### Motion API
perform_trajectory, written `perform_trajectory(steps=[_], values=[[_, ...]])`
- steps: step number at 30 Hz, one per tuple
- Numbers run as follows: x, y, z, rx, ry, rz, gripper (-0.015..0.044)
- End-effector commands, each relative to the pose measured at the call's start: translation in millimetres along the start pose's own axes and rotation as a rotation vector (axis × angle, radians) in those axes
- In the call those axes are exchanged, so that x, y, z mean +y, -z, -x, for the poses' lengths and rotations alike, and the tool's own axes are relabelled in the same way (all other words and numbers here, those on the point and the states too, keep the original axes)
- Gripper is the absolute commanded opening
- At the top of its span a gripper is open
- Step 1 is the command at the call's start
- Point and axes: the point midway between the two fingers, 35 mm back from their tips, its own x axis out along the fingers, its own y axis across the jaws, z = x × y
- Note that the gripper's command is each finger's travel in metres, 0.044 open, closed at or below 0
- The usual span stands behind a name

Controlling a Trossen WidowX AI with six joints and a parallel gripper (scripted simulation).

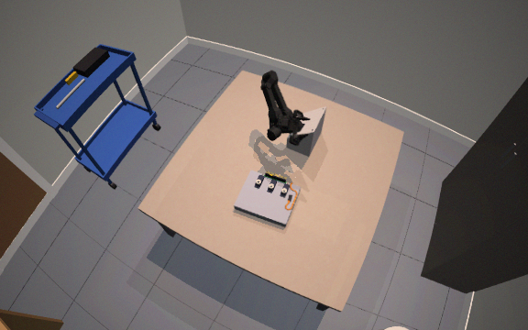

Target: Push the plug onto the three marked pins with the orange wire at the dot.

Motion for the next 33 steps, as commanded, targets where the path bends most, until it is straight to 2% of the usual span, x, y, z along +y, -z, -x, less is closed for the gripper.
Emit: perform_trajectory(steps=[1, 11, 33], values=[[0, 0, 0, 0.001, 0.001, 0.0, 0.0374], [-15, -6, 3, 0.03, 0.073, 0.024, 0.0115], [-72, -44, 26, 0.094, 0.402, 0.104, 0.0115]])
